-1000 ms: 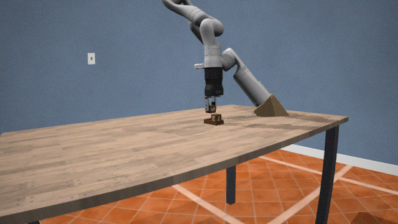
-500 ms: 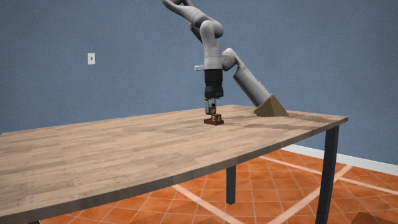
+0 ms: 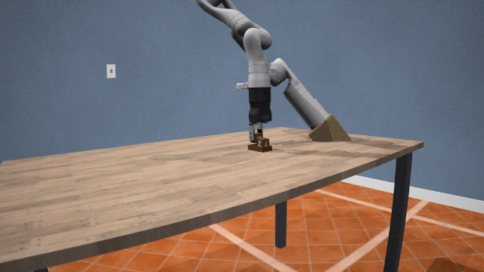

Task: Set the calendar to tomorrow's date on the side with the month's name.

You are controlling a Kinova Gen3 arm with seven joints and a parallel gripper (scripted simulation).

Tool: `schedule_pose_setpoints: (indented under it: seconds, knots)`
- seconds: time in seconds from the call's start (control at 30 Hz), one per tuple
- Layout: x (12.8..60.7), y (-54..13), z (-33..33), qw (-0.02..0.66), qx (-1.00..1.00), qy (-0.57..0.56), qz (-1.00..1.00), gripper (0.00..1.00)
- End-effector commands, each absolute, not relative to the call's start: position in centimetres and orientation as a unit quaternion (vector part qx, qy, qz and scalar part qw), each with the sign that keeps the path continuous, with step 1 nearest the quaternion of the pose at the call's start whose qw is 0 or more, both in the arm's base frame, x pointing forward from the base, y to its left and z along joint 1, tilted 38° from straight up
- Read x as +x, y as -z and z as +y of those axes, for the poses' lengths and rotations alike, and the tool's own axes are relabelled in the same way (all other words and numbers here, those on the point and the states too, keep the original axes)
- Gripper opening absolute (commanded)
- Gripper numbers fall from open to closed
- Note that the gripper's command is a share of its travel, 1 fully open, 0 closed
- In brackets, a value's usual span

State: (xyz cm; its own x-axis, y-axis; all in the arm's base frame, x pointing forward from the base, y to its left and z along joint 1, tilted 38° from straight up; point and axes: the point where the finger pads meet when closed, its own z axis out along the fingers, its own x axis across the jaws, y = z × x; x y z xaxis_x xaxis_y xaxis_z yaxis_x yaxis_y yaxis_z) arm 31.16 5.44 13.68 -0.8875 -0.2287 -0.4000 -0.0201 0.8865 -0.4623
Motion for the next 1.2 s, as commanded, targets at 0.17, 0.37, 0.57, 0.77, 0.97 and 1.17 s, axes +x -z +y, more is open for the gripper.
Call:
schedule_pose_setpoints:
  seconds: [0.17,0.37,0.57,0.77,0.97,1.17]
  knots:
    - [31.28,-13.35,5.25,0.227,-0.066,0.23,0.944,0.6]
    - [31.34,-13.24,5.2,0.227,-0.066,0.23,0.944,0.6]
    - [31.35,-13.23,5.19,0.227,-0.066,0.23,0.944,0.6]
    - [31.35,-13.23,5.19,0.227,-0.066,0.23,0.944,0.6]
    - [31.35,-13.23,5.19,0.227,-0.066,0.23,0.944,0.6]
    - [31.35,-13.23,5.19,0.227,-0.066,0.23,0.944,0.6]
